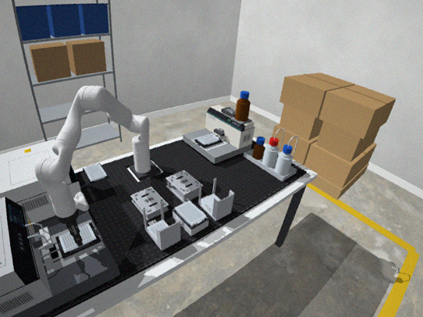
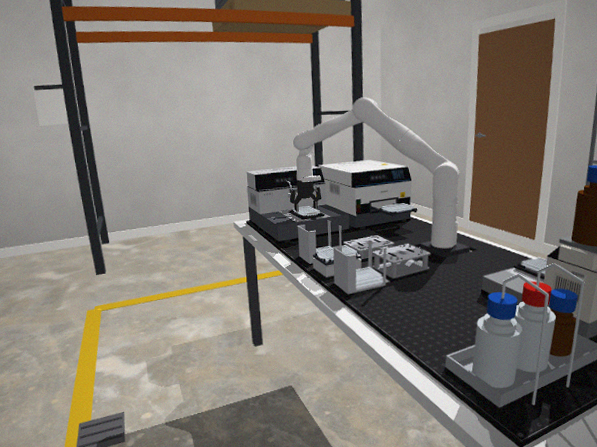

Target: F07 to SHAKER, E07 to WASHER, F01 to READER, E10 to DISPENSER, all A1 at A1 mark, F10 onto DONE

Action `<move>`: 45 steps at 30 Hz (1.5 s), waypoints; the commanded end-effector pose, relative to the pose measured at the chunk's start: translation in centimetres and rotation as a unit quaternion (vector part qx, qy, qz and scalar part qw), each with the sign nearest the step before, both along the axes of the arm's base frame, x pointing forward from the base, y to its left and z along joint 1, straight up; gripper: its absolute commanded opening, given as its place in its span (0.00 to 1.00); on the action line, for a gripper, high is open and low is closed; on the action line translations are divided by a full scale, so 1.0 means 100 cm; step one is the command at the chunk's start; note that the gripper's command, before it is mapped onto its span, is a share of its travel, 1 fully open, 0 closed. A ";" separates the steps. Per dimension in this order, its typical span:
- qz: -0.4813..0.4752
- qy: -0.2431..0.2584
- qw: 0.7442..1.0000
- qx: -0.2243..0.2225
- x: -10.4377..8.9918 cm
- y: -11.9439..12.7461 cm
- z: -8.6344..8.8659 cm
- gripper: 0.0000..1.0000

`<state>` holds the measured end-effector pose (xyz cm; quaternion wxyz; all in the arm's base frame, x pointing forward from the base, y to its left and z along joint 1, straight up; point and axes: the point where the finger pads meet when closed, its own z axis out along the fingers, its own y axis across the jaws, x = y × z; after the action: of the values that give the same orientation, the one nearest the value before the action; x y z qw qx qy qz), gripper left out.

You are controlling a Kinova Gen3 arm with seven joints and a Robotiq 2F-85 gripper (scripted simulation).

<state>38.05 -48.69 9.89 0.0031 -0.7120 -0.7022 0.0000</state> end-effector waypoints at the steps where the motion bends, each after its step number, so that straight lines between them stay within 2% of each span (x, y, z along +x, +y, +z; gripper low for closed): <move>1: 0.000 -0.001 1.000 -0.001 0.000 -0.001 0.002 1.00; 11: 0.000 -0.001 1.000 -0.001 0.000 -0.001 0.008 1.00; 45: 0.000 -0.001 1.000 -0.001 0.001 -0.001 0.048 1.00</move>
<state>38.07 -48.72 14.46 0.0029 -0.7120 -0.7022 0.0000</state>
